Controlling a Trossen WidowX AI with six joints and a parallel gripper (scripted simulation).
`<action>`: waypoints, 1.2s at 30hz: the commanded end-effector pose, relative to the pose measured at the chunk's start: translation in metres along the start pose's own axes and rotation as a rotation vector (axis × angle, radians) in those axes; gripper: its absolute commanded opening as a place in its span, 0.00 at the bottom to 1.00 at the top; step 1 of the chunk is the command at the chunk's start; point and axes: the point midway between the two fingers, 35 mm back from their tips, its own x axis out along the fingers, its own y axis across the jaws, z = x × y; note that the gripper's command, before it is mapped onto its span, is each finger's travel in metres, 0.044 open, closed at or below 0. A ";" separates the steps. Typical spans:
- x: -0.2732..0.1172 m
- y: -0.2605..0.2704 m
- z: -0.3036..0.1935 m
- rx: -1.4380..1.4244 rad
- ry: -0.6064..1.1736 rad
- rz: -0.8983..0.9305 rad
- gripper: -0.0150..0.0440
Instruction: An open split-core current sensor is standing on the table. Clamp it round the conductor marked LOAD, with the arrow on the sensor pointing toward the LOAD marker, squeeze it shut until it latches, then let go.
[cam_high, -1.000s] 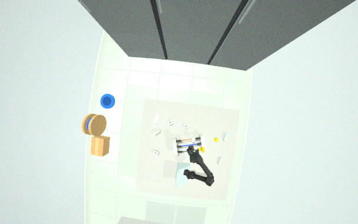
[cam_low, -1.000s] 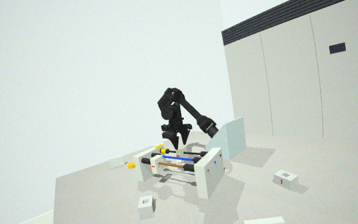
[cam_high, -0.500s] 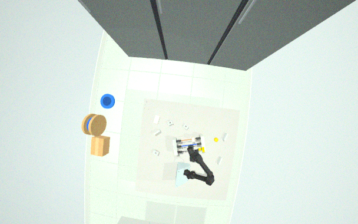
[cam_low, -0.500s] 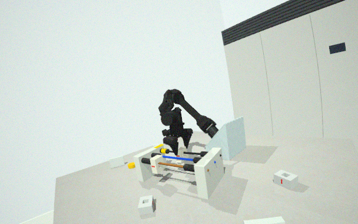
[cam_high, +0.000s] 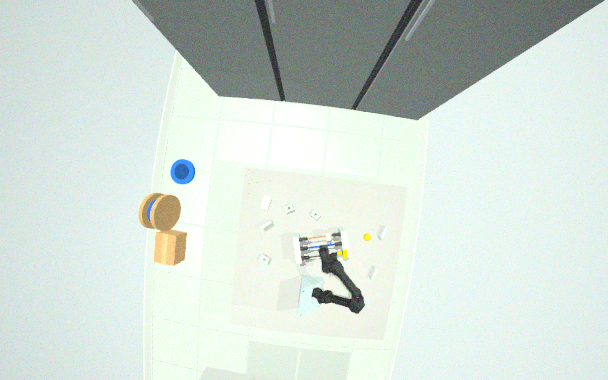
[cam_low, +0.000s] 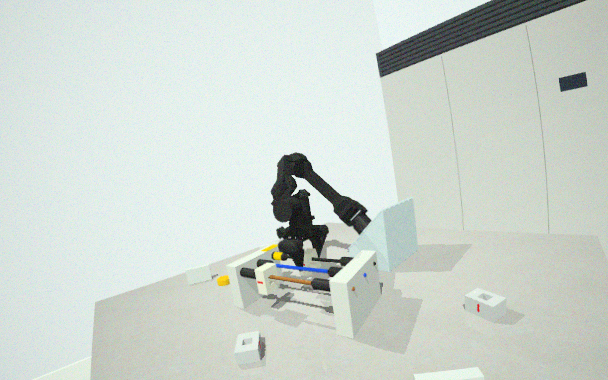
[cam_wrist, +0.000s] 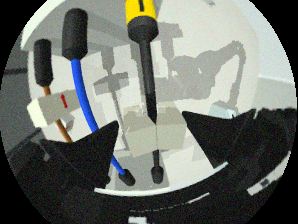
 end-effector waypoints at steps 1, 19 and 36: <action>0.007 0.000 0.000 -0.004 -0.003 -0.001 1.00; 0.013 0.000 0.000 0.000 -0.001 -0.001 0.81; 0.013 0.000 0.000 0.000 -0.001 -0.001 0.45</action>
